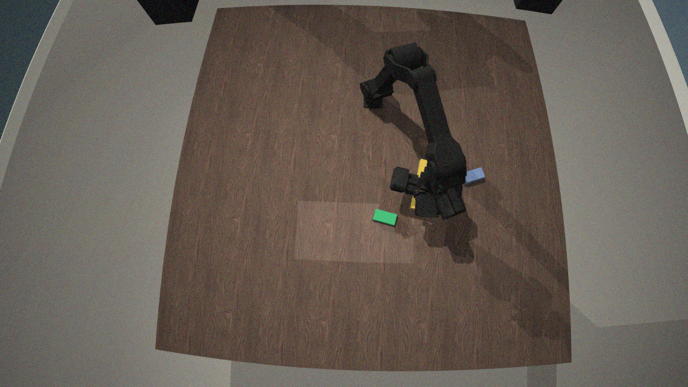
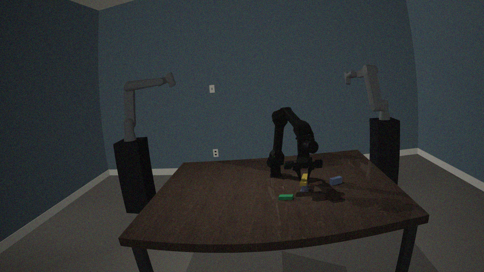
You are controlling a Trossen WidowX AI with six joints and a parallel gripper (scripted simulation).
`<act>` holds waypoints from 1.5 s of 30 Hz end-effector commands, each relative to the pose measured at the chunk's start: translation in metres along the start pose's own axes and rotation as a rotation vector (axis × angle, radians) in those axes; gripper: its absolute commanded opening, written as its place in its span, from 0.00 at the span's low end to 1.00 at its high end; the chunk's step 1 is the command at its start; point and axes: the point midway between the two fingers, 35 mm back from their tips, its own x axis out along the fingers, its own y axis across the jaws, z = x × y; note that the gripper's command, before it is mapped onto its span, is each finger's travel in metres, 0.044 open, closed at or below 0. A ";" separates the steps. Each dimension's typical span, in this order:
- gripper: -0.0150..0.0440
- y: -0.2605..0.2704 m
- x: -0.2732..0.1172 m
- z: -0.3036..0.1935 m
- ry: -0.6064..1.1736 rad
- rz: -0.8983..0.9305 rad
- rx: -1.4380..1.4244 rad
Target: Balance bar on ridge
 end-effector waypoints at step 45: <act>0.54 0.000 0.000 0.000 0.000 0.000 0.000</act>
